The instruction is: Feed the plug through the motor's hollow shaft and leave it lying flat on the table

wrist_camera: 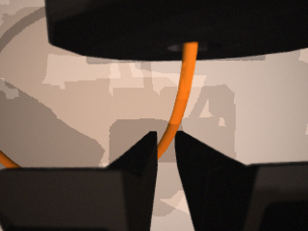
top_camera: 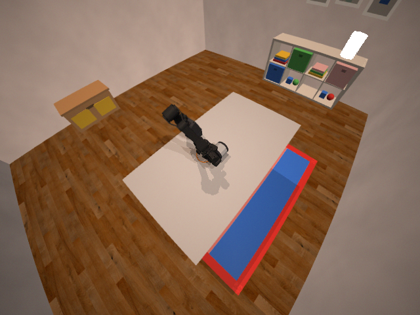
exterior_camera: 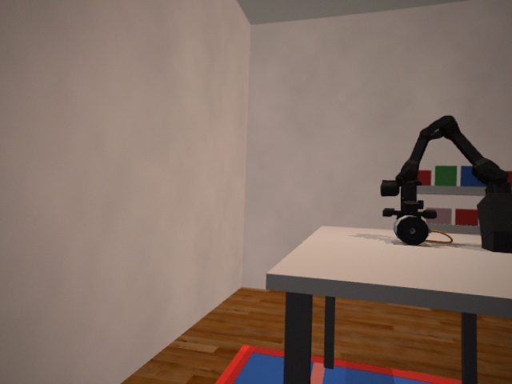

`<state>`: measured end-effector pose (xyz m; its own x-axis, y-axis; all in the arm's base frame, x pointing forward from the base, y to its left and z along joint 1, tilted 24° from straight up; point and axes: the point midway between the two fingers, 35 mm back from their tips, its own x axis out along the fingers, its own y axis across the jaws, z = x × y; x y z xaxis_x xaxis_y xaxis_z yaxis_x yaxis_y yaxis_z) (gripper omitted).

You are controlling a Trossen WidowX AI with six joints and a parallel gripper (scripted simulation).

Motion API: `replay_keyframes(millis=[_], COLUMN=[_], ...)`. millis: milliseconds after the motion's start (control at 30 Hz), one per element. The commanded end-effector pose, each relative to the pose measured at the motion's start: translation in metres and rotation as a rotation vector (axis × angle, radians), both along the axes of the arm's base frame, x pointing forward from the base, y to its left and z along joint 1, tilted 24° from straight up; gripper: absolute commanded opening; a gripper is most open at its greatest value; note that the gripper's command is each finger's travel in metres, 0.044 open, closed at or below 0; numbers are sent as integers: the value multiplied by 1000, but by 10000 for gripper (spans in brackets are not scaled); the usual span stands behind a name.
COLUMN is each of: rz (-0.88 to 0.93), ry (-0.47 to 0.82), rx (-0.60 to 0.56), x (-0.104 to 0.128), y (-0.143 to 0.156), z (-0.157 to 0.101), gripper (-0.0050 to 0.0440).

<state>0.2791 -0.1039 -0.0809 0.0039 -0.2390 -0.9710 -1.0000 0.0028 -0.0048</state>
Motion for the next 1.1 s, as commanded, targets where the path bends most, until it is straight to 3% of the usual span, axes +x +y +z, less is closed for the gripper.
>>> replay_keyframes(millis=[0, 200, 700, 833, 967, 1067], rz=[0, 0, 4, 7, 7, 4], ry=[-1, -1, 3, 1, 1, 3], rx=[0, 0, 5, 1, 2, 5], x=[0, 0, 3, 3, 4, 9], y=[0, 0, 9, 8, 9, 20], z=[0, 0, 0, 1, 3, 28], gripper=[40, 0, 0, 96, 100, 100])
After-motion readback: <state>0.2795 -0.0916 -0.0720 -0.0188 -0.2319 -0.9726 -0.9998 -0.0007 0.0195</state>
